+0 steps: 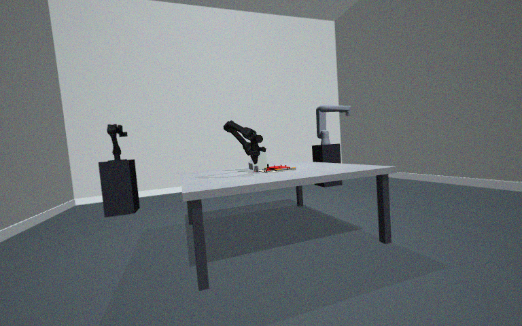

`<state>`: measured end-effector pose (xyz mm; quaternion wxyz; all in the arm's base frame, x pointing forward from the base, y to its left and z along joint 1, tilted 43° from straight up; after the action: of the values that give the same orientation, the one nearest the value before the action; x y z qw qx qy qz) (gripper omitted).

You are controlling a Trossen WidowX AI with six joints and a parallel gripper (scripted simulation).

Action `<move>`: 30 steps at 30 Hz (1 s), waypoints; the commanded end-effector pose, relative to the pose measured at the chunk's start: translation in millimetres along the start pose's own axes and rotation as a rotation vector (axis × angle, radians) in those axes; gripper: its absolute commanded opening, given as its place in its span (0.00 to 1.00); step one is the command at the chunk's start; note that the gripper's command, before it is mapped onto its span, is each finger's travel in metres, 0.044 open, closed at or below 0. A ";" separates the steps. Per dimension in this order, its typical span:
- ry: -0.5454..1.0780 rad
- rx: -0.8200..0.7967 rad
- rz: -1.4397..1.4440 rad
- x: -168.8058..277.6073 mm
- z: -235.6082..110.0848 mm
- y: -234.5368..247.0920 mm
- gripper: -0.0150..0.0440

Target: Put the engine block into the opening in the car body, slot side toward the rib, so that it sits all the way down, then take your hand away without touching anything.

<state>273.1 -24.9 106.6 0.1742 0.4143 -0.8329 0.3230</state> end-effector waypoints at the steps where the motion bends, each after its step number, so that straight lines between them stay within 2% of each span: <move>1: -0.004 -0.004 0.127 -0.2 -1.8 0.0 1.00; 30: -0.001 -0.007 1.130 0.1 -12.1 0.0 1.00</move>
<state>273.2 -17.8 114.5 -0.0084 -0.0534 -0.9289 0.3664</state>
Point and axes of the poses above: the point midway between the two fingers, 35 mm back from their tips, its own z axis out along the fingers, its own y axis across the jaws, x = y × z, the point moved 8 cm from there along -z, back along the fingers, and after that the axes turned 14 degrees about z, right-handed, at the moved point
